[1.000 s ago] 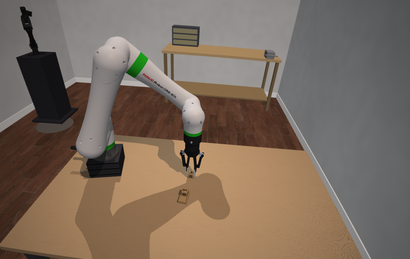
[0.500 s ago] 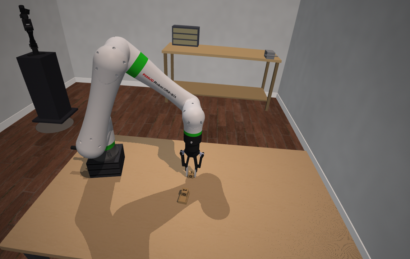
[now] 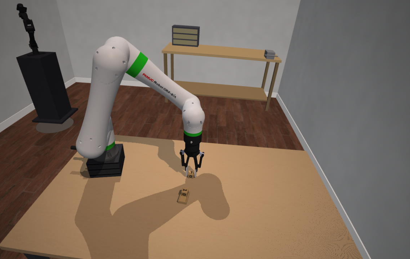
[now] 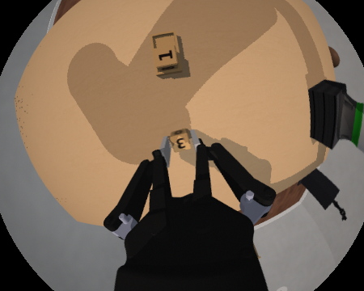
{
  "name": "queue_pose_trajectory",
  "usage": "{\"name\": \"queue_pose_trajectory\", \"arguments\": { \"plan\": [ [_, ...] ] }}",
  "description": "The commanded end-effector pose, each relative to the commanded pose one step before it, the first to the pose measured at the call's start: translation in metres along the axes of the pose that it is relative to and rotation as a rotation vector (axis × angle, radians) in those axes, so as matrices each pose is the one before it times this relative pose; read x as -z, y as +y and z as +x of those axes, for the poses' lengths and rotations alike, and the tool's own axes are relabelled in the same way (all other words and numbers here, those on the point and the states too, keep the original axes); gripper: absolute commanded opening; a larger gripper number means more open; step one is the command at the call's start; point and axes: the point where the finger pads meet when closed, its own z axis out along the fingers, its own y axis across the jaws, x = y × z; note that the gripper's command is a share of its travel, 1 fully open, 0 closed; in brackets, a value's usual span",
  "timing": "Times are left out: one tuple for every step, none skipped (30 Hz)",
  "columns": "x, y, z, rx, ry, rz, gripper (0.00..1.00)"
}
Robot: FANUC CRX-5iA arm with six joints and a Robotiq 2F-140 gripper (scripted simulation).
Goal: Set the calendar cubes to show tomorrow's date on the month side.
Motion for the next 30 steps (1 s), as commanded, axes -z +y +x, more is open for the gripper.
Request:
{"name": "queue_pose_trajectory", "arguments": {
  "plan": [
    [0.00399, -0.00020, 0.00003, -0.00002, 0.00009, 0.00036, 0.36],
    [0.00251, -0.00001, 0.00000, 0.00000, 0.00000, 0.00000, 0.36],
    [0.00307, 0.00000, 0.00000, 0.00000, 0.00000, 0.00000, 0.36],
    [0.00365, 0.00000, 0.00000, 0.00000, 0.00000, 0.00000, 0.36],
    [0.00419, 0.00000, 0.00000, 0.00000, 0.00000, 0.00000, 0.36],
    [0.00000, 0.00000, 0.00000, 0.00000, 0.00000, 0.00000, 0.36],
    [0.00000, 0.00000, 0.00000, 0.00000, 0.00000, 0.00000, 0.36],
    [0.00469, 0.00000, 0.00000, 0.00000, 0.00000, 0.00000, 0.36],
    [0.00509, 0.00000, 0.00000, 0.00000, 0.00000, 0.00000, 0.36],
    [0.00537, 0.00000, 0.00000, 0.00000, 0.00000, 0.00000, 0.36],
    [0.00556, 0.00000, 0.00000, 0.00000, 0.00000, 0.00000, 0.36],
    [0.00566, 0.00000, 0.00000, 0.00000, 0.00000, 0.00000, 0.36],
    [0.00565, 0.00000, 0.00000, 0.00000, 0.00000, 0.00000, 0.36],
    [0.00554, 0.00000, 0.00000, 0.00000, 0.00000, 0.00000, 0.36],
    [0.00534, 0.00000, 0.00000, 0.00000, 0.00000, 0.00000, 0.36],
    [0.00505, 0.00000, 0.00000, 0.00000, 0.00000, 0.00000, 0.36],
    [0.00468, 0.00000, 0.00000, 0.00000, 0.00000, 0.00000, 0.36],
    [0.00423, 0.00000, 0.00000, 0.00000, 0.00000, 0.00000, 0.36],
    [0.00372, 0.00000, 0.00000, 0.00000, 0.00000, 0.00000, 0.36],
    [0.00318, 0.00000, 0.00000, 0.00000, 0.00000, 0.00000, 0.36],
    [0.00260, 0.00001, 0.00000, 0.00000, 0.00000, 0.00000, 0.36],
    [0.00203, 0.00000, 0.00000, 0.00000, 0.00000, 0.00000, 0.36],
    [0.00000, 0.00000, 0.00000, 0.00000, 0.00000, 0.00000, 0.36],
    [0.00000, 0.00000, 0.00000, 0.00000, 0.00000, 0.00000, 0.36],
    [0.00147, 0.00000, 0.00000, 0.00000, 0.00000, 0.00000, 0.36],
    [0.00096, 0.00000, 0.00000, 0.00000, 0.00000, 0.00000, 0.36],
    [0.00053, 0.00000, 0.00000, 0.00000, 0.00000, 0.00000, 0.36],
    [0.00021, 0.00000, 0.00000, 0.00000, 0.00000, 0.00000, 0.36],
    [0.00003, 0.00000, 0.00000, 0.00000, 0.00000, 0.00000, 0.36],
    [0.00000, 0.00000, 0.00000, 0.00000, 0.00000, 0.00000, 1.00]
  ]
}}
